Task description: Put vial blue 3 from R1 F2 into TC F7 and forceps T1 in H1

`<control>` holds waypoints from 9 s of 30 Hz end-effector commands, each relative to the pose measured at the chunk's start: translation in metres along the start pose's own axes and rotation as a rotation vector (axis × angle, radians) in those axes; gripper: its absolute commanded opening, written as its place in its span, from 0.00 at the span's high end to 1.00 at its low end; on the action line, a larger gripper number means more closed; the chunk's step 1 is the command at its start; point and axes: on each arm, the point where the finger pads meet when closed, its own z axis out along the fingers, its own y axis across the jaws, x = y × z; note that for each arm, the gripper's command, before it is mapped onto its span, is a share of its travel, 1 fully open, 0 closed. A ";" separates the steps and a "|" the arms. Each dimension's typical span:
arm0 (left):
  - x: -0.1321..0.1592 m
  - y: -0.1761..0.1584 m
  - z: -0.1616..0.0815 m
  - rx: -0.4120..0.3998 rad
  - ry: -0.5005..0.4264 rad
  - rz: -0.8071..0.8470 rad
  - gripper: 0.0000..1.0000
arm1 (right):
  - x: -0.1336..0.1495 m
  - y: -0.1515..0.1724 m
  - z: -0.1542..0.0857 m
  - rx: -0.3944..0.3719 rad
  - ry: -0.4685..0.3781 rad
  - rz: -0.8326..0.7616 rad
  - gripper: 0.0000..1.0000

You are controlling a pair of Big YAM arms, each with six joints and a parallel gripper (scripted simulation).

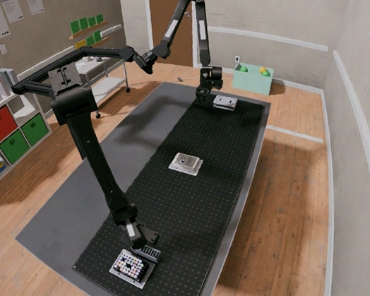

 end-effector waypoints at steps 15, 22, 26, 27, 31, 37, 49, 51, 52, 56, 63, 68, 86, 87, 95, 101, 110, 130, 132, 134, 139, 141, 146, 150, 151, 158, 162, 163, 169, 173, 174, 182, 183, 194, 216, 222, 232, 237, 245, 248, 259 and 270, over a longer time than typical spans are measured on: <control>-0.004 0.001 -0.001 -0.003 -0.013 0.001 0.00 | -0.012 -0.017 -0.008 0.020 -0.019 -0.002 0.76; -0.004 0.001 -0.001 -0.003 -0.013 0.001 0.00 | -0.009 -0.008 -0.005 0.011 -0.016 0.000 0.81; -0.004 0.001 -0.001 -0.003 -0.013 0.001 0.00 | -0.009 -0.008 -0.005 0.011 -0.016 0.000 0.83; -0.004 0.001 -0.001 -0.003 -0.013 0.001 0.00 | -0.009 -0.008 -0.005 0.011 -0.016 0.000 0.84; -0.004 0.001 -0.001 -0.003 -0.013 0.001 0.00 | -0.009 -0.008 -0.005 0.011 -0.016 0.000 0.88; -0.004 0.001 -0.001 -0.003 -0.013 0.001 0.00 | -0.009 -0.008 -0.005 0.011 -0.016 0.000 0.93; -0.004 0.001 -0.001 -0.003 -0.013 0.001 0.00 | -0.009 -0.008 -0.005 0.011 -0.016 0.000 0.93; -0.004 0.001 -0.001 -0.003 -0.013 0.001 0.00 | -0.009 -0.008 -0.005 0.011 -0.016 0.000 0.93; -0.004 0.001 -0.001 -0.003 -0.013 0.001 0.00 | -0.009 -0.008 -0.005 0.011 -0.016 0.000 0.93; -0.004 0.001 -0.001 -0.003 -0.013 0.001 0.00 | -0.009 -0.008 -0.005 0.011 -0.016 0.000 0.93; -0.004 0.001 -0.001 -0.003 -0.013 0.001 0.00 | -0.009 -0.015 -0.017 0.019 -0.018 -0.003 0.93; -0.004 0.001 -0.001 -0.003 -0.013 0.001 0.00 | 0.005 -0.004 -0.006 -0.005 0.014 -0.004 0.93; -0.004 0.001 -0.001 -0.003 -0.013 0.001 0.00 | -0.005 -0.009 -0.027 0.010 -0.009 -0.003 0.92; -0.004 0.001 -0.001 -0.003 -0.013 0.001 0.00 | -0.001 -0.006 -0.022 0.003 -0.001 -0.004 0.92; -0.004 0.001 -0.001 -0.003 -0.013 0.001 0.00 | 0.000 -0.004 -0.021 0.000 0.003 -0.004 0.92; -0.004 0.001 -0.001 -0.003 -0.013 0.001 0.00 | -0.007 -0.009 -0.039 0.011 -0.015 -0.003 0.92; -0.004 0.001 -0.001 -0.003 -0.013 0.001 0.00 | -0.006 -0.007 -0.044 0.010 -0.014 -0.003 0.92; -0.004 0.001 -0.001 -0.003 -0.013 0.001 0.00 | -0.002 -0.001 -0.042 -0.004 0.002 -0.004 0.92; -0.004 0.001 -0.001 -0.003 -0.013 0.001 0.00 | -0.004 -0.003 -0.052 0.001 -0.005 -0.004 0.92; -0.004 0.001 -0.001 -0.003 -0.013 0.001 0.00 | -0.009 -0.006 -0.058 0.009 -0.017 -0.003 0.92; -0.004 0.001 -0.001 -0.003 -0.013 0.001 0.00 | 0.002 0.003 -0.047 -0.011 0.011 -0.005 0.92; -0.004 0.001 -0.001 -0.003 -0.013 0.001 0.00 | -0.002 0.000 -0.053 -0.005 0.002 -0.004 0.92; -0.004 0.001 -0.001 -0.003 -0.013 0.001 0.00 | -0.005 -0.002 -0.052 -0.001 -0.005 -0.004 0.92; -0.004 0.001 -0.001 -0.003 -0.013 0.001 0.00 | -0.009 -0.004 -0.067 0.007 -0.018 -0.003 0.92; -0.004 0.001 -0.001 -0.003 -0.013 0.001 0.00 | -0.008 -0.004 -0.068 0.007 -0.017 -0.003 0.92; -0.004 0.001 -0.001 -0.003 -0.013 0.001 0.00 | -0.004 0.001 -0.065 -0.005 -0.002 -0.004 0.92; -0.004 0.001 -0.001 -0.003 -0.013 0.001 0.00 | -0.009 -0.003 -0.074 0.005 -0.017 -0.003 0.92; -0.004 0.001 -0.001 -0.003 -0.013 0.001 0.00 | -0.006 0.000 -0.061 -0.004 -0.004 -0.004 0.92; -0.004 0.001 -0.001 -0.003 -0.013 0.001 0.00 | -0.009 -0.002 -0.079 0.004 -0.017 -0.003 0.92; -0.004 0.001 -0.001 -0.003 -0.013 0.001 0.00 | 0.002 0.006 -0.060 -0.015 0.012 -0.004 0.92; -0.004 0.001 -0.001 -0.003 -0.013 0.001 0.00 | 0.001 0.005 -0.060 -0.014 0.011 -0.004 0.92; -0.004 0.001 -0.001 -0.003 -0.013 0.001 0.00 | -0.002 0.003 -0.062 -0.009 0.005 -0.003 0.92; -0.004 0.001 -0.001 -0.003 -0.013 0.001 0.00 | -0.002 0.003 -0.062 -0.009 0.005 -0.003 0.92; -0.004 0.001 -0.001 -0.003 -0.013 0.001 0.00 | -0.002 0.003 -0.062 -0.009 0.005 -0.003 0.92; -0.004 0.001 -0.001 -0.003 -0.013 0.001 0.00 | -0.002 0.003 -0.062 -0.009 0.005 -0.003 0.92; -0.004 0.001 -0.001 -0.003 -0.013 0.001 0.00 | -0.017 -0.005 -0.066 -0.003 -0.008 -0.045 0.92; -0.004 0.001 -0.001 -0.003 -0.013 0.001 0.00 | -0.026 -0.044 -0.071 0.010 -0.005 -0.245 0.92; -0.004 0.001 -0.001 -0.003 -0.013 0.001 0.00 | -0.036 -0.062 -0.074 0.009 -0.005 -0.378 0.92; -0.004 0.001 -0.001 -0.003 -0.013 0.001 0.00 | -0.034 -0.051 -0.070 -0.028 0.002 -0.603 0.92; -0.004 0.001 -0.001 -0.003 -0.013 0.001 0.00 | -0.031 -0.051 -0.069 -0.029 0.008 -0.628 0.92; -0.004 0.001 -0.001 -0.003 -0.013 0.001 0.00 | -0.032 -0.048 -0.068 -0.026 -0.004 -0.802 0.92; -0.004 0.001 -0.001 -0.003 -0.013 0.001 0.00 | -0.033 -0.047 -0.068 -0.024 -0.010 -0.803 0.92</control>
